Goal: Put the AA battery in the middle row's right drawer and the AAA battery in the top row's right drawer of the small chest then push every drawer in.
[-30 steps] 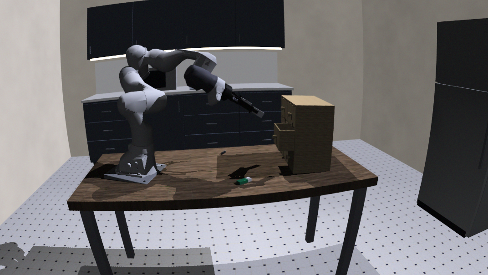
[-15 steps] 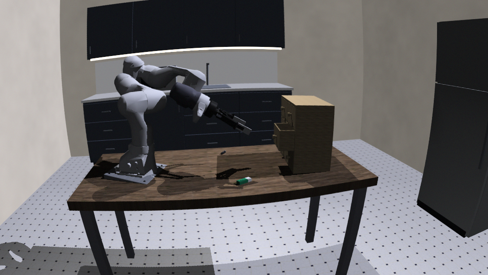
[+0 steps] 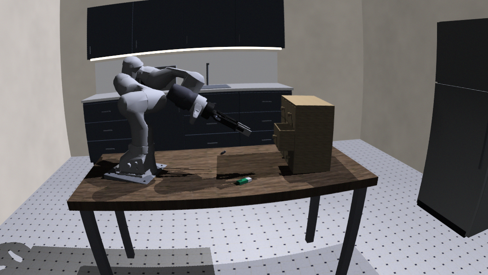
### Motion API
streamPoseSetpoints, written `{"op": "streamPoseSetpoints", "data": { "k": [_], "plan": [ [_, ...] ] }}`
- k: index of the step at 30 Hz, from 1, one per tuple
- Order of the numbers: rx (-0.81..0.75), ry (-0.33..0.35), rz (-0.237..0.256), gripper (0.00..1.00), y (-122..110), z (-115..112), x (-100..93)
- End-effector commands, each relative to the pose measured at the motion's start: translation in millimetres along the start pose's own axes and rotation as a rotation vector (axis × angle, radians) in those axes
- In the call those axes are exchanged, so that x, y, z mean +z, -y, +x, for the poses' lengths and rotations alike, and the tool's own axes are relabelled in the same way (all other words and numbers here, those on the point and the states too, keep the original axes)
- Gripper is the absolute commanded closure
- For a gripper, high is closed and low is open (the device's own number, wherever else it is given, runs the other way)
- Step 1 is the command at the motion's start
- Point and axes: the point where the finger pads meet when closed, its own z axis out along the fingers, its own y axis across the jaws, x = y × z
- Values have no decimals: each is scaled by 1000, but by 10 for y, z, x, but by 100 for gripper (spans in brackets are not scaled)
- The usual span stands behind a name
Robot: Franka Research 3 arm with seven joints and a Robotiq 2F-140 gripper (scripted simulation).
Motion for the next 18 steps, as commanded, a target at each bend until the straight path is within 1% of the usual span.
{"op": "streamPoseSetpoints", "data": {
  "k": [1, 13, 18],
  "plan": [
    [10, 0, 5, 100, 15, 10, -7],
    [10, 0, 5, 100, 15, 9, -4],
    [10, 0, 5, 100, 15, 0, 38]
  ]
}}
